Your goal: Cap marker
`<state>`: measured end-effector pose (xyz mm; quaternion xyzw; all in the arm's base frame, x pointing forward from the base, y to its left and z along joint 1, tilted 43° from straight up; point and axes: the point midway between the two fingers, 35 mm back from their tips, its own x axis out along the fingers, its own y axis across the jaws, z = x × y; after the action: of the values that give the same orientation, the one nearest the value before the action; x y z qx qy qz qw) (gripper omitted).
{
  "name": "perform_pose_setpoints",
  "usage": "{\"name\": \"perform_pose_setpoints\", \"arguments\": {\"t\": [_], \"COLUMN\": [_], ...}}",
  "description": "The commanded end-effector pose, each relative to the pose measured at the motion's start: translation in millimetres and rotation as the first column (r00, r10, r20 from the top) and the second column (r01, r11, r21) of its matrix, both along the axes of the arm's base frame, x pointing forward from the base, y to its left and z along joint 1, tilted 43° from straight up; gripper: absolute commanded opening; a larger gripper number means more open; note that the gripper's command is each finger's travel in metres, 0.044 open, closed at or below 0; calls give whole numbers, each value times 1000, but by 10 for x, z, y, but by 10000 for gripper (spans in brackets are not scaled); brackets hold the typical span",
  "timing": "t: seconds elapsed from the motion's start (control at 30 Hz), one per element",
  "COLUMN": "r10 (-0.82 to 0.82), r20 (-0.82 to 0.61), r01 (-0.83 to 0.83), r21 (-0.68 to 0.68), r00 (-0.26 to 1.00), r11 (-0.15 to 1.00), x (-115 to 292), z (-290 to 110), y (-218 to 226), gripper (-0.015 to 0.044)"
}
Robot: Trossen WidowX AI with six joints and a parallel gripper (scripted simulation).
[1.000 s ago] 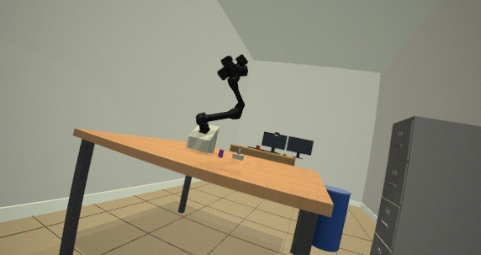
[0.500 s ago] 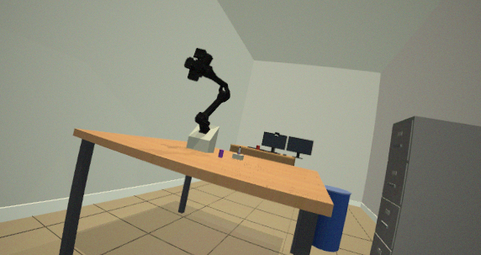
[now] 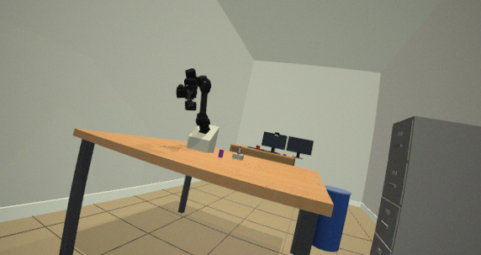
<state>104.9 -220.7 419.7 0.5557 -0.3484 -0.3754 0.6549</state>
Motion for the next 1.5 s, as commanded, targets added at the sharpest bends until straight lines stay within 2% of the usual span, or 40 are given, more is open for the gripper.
{"name": "perform_pose_setpoints", "arguments": {"t": [0.0,0.17,0.33,0.43,0.57,0.73,0.8,0.9,1.27,1.47], "r10": [92,227,381,447,458,304,213,161,161,159], "r20": [-167,-396,-639,-765,-881,-895,-865,-844,-844,-845], "r01": [-67,-107,-126,-137,-167,-257,-299,-323,-323,-323], "r21": [149,304,407,437,436,393,373,362,362,360], "r00": [982,890,669,464,122,-325,-454,-511,-511,-511], "r11": [987,947,905,889,884,883,878,874,874,875], "x": [414,854,1186,1294,1302,1185,1140,1121,1122,1146], "z": [-561,-1265,-1972,-2357,-2786,-3149,-3236,-3280,-3281,-3537], "y": [-80,-7,295,547,904,1293,1410,1473,1475,1236], "gripper": [250,250,250,250,250,250,250,250,250,250]}}
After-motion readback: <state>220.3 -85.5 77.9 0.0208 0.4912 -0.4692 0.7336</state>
